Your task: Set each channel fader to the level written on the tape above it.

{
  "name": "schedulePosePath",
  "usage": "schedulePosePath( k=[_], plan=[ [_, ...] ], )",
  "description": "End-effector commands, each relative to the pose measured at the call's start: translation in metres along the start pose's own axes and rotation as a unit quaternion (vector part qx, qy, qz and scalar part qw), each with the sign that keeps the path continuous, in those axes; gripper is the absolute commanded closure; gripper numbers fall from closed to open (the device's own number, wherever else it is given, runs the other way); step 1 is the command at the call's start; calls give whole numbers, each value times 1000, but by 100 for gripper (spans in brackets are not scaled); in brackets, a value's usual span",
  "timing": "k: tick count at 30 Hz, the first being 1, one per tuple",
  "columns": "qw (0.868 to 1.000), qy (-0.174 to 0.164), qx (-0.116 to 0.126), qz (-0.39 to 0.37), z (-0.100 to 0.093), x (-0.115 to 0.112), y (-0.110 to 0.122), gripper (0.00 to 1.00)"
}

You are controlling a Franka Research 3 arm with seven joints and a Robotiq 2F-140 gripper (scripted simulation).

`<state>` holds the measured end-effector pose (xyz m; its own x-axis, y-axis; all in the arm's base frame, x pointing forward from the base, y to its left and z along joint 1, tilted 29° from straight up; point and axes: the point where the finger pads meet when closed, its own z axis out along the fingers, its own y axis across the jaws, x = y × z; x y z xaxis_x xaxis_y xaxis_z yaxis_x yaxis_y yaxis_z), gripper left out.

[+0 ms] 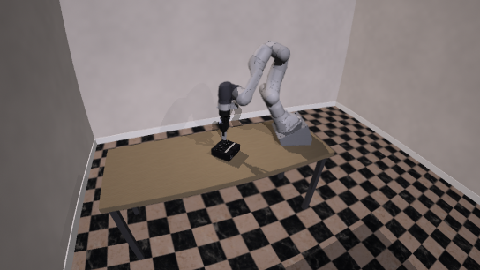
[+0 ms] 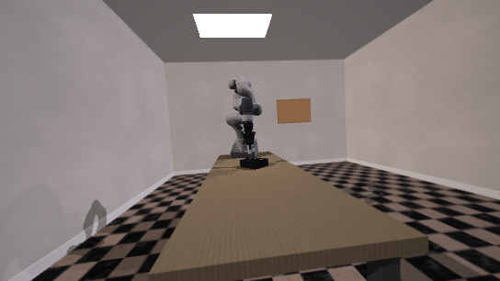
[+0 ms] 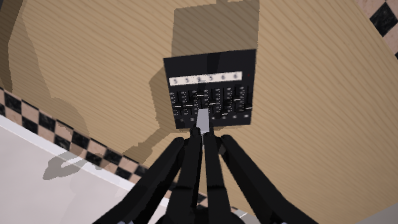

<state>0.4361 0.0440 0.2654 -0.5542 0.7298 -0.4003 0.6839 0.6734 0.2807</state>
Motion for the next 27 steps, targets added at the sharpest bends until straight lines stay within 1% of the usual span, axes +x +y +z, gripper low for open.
schedulePosePath(
  k=[1, 3, 4, 27],
  plan=[
    [1000, -1, 0, -3, 1, -20, 21, 100],
    [1000, 0, 0, -2, 3, -35, 35, 100],
    [1000, 0, 0, -2, 3, -38, 38, 100],
    [1000, 0, 0, -2, 3, -38, 39, 100]
  ],
)
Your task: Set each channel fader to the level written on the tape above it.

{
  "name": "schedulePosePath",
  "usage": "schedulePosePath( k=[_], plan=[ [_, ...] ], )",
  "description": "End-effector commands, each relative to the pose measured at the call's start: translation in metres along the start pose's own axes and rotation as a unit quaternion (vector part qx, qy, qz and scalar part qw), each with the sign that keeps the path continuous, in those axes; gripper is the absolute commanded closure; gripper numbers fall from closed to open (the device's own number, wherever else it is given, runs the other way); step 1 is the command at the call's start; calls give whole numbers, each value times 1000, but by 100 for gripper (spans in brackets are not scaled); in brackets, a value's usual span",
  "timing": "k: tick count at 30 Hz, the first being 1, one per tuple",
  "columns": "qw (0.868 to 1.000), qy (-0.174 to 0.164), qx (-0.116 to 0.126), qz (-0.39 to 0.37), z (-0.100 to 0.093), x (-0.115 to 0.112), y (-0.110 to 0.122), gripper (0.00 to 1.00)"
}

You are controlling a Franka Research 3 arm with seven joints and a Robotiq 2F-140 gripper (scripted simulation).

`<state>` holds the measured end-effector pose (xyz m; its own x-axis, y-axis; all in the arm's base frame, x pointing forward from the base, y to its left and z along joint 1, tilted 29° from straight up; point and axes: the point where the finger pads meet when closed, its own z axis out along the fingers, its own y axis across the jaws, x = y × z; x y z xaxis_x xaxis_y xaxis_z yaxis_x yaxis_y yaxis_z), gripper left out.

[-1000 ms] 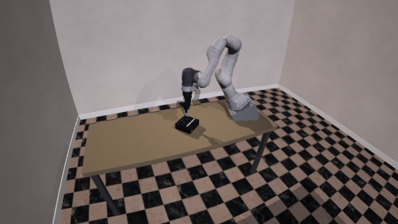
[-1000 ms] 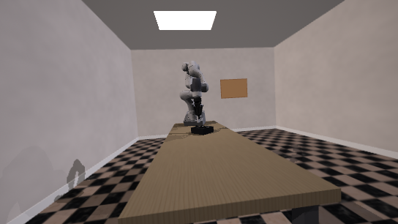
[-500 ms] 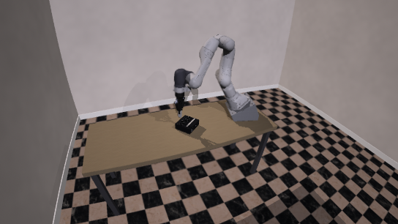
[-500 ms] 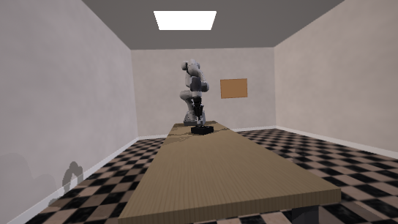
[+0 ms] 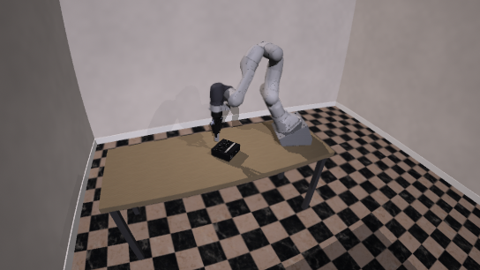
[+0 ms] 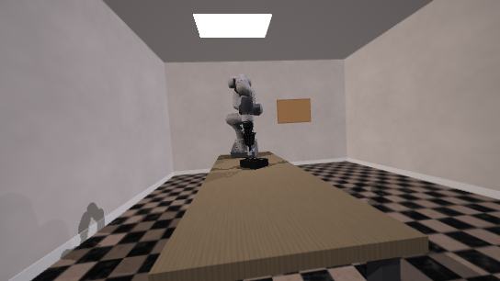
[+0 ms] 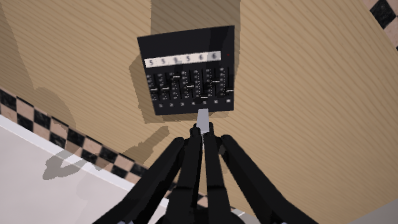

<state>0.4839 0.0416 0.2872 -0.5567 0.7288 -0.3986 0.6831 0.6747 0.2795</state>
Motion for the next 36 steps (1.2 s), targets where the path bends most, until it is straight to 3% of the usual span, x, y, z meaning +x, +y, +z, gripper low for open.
schedulePosePath(
  k=[1, 36],
  plan=[
    [1000, -2, 0, -1, -1, -1, 1, 100],
    [1000, -2, 0, -1, 5, -1, 1, 100]
  ],
)
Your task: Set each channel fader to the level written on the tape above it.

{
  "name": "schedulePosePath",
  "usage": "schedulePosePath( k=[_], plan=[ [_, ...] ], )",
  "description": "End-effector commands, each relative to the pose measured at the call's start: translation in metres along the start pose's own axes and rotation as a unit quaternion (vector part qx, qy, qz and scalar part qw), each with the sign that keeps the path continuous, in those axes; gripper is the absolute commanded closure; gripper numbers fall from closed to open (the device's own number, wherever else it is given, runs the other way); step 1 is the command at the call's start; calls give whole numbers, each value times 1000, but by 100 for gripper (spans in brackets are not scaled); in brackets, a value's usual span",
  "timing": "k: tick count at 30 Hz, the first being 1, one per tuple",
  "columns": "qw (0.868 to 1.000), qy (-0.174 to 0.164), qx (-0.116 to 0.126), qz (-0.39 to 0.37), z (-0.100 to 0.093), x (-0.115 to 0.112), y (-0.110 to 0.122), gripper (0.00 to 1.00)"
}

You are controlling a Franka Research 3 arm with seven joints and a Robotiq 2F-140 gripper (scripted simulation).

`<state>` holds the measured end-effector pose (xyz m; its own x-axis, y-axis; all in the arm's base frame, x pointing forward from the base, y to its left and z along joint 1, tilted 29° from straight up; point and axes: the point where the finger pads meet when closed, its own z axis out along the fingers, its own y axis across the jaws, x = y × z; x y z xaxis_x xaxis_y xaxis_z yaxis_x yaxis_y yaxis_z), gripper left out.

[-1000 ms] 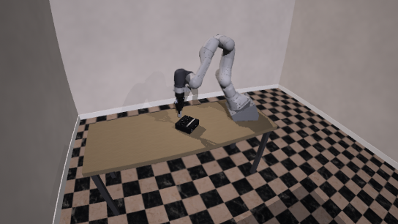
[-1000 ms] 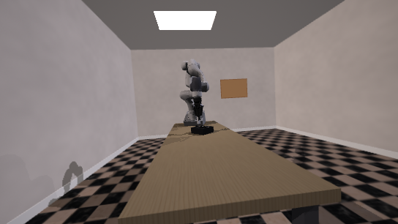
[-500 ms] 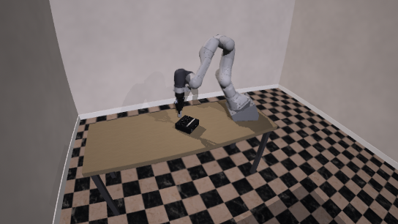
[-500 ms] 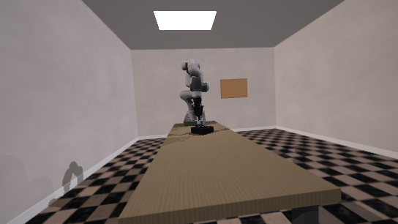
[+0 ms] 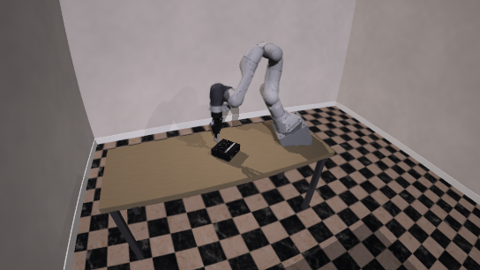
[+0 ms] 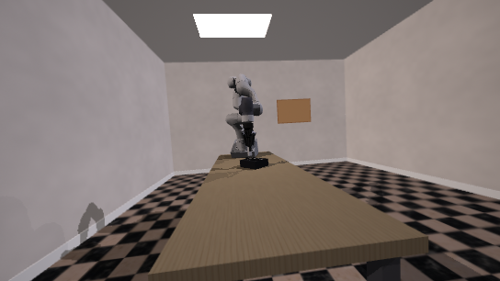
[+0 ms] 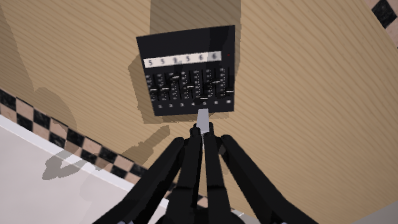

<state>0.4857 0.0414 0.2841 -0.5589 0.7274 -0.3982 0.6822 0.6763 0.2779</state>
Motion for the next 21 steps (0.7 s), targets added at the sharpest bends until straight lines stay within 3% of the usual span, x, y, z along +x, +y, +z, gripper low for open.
schedulePosePath(
  k=[1, 21],
  plan=[
    [1000, -2, -1, 0, 2, -1, 1, 100],
    [1000, -2, -1, 0, 14, -1, 1, 100]
  ],
)
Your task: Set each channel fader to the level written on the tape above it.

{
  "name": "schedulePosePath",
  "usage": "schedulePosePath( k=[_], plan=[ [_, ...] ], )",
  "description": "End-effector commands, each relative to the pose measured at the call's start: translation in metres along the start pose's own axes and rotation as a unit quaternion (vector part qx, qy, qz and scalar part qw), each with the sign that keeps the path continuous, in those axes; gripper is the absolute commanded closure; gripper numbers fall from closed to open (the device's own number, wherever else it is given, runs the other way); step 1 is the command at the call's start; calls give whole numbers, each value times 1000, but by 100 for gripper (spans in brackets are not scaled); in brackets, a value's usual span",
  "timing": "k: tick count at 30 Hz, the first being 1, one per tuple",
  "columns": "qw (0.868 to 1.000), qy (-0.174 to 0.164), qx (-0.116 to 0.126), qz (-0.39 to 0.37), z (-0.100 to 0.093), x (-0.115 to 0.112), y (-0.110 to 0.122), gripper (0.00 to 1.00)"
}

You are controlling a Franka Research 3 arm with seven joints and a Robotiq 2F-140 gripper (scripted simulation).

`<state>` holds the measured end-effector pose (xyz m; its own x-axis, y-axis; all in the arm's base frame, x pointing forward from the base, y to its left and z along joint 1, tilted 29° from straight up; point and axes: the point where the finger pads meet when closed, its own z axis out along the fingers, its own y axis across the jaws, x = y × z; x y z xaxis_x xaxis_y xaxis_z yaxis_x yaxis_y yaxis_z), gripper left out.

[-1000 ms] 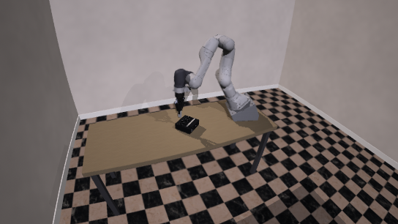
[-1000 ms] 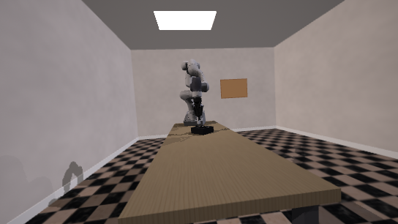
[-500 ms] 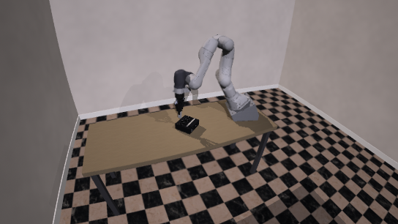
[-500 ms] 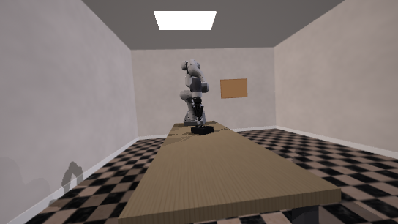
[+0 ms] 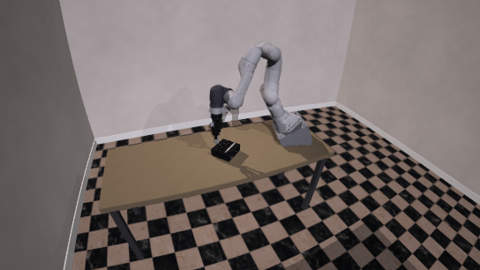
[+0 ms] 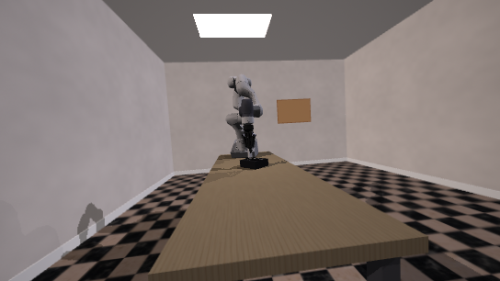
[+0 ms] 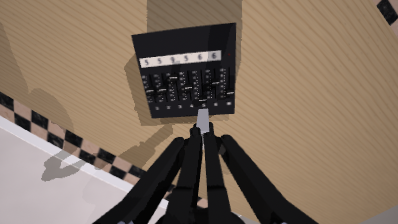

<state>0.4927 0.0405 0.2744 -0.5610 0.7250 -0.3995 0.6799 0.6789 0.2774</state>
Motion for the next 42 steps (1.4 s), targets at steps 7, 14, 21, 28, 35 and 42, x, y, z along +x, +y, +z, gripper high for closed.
schedulePosePath(
  k=[7, 14, 21, 28, 35, 42],
  plan=[
    [1000, -2, 0, 2, 6, -1, 0, 100],
    [1000, -2, 0, 2, 7, -1, 0, 100],
    [1000, -2, 0, 2, 8, -1, 0, 100],
    [1000, -2, 0, 2, 8, -1, 0, 100],
    [1000, -2, 0, 2, 8, -1, 0, 100],
    [1000, -2, 0, 2, 8, -1, 0, 100]
  ],
)
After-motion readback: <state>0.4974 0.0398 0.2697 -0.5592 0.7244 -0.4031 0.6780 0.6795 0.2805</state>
